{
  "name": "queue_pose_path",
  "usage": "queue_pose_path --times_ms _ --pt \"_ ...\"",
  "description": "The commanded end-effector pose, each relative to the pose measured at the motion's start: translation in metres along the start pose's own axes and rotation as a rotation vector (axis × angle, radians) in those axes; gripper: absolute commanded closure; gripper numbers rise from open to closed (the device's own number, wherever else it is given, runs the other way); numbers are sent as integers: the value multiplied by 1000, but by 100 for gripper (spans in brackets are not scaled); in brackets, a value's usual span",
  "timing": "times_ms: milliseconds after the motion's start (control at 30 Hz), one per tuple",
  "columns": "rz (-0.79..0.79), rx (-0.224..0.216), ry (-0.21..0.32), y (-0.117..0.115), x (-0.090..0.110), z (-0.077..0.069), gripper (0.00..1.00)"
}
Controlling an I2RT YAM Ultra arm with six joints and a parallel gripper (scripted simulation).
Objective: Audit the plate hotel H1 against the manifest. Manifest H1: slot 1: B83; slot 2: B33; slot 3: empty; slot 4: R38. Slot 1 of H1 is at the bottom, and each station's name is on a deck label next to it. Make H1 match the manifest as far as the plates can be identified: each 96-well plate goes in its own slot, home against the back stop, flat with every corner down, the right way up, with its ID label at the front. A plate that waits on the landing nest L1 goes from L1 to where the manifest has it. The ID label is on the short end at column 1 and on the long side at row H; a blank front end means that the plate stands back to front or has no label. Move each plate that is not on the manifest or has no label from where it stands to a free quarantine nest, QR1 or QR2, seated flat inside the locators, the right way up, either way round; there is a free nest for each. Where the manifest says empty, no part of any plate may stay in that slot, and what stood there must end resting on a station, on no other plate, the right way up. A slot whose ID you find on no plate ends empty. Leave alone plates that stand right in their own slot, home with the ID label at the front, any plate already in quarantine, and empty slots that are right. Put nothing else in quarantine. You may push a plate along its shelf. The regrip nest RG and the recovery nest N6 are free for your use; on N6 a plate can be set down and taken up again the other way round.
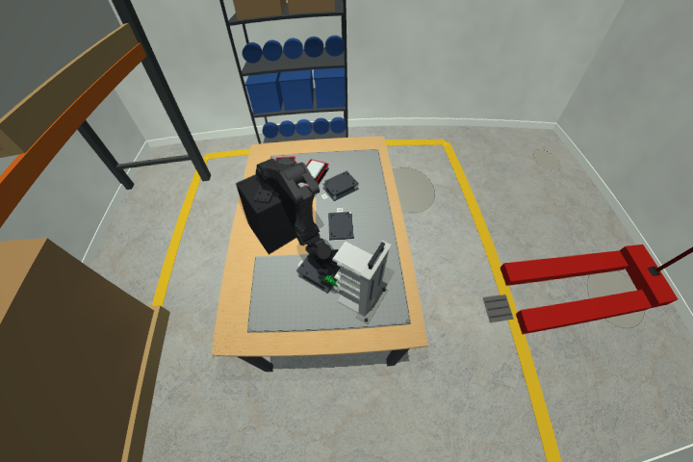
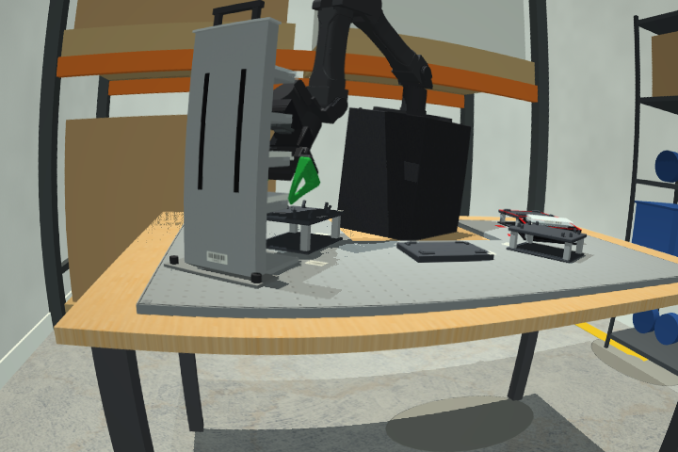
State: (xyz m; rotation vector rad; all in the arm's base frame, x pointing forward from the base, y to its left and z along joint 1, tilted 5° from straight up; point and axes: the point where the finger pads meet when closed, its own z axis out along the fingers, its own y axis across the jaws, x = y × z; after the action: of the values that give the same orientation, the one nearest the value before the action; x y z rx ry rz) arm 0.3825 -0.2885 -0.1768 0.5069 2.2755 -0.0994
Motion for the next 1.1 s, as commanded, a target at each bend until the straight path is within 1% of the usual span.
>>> queue_pose_path --times_ms 0,600,633,667,700,733,1067 --pt "-6 3 -23 -2 -11 0 14" --pt "-6 3 -23 -2 -11 0 14" --pt "-15 2 -50 -3 -24 2 14" --pt "-20 7 -67 -5 -29 -1 14" --pt "-9 3 -38 -3 -14 -7 14" --pt "-6 6 -34 -4 -11 -9 14" --pt "-8 6 -34 -4 -3 -16 14"
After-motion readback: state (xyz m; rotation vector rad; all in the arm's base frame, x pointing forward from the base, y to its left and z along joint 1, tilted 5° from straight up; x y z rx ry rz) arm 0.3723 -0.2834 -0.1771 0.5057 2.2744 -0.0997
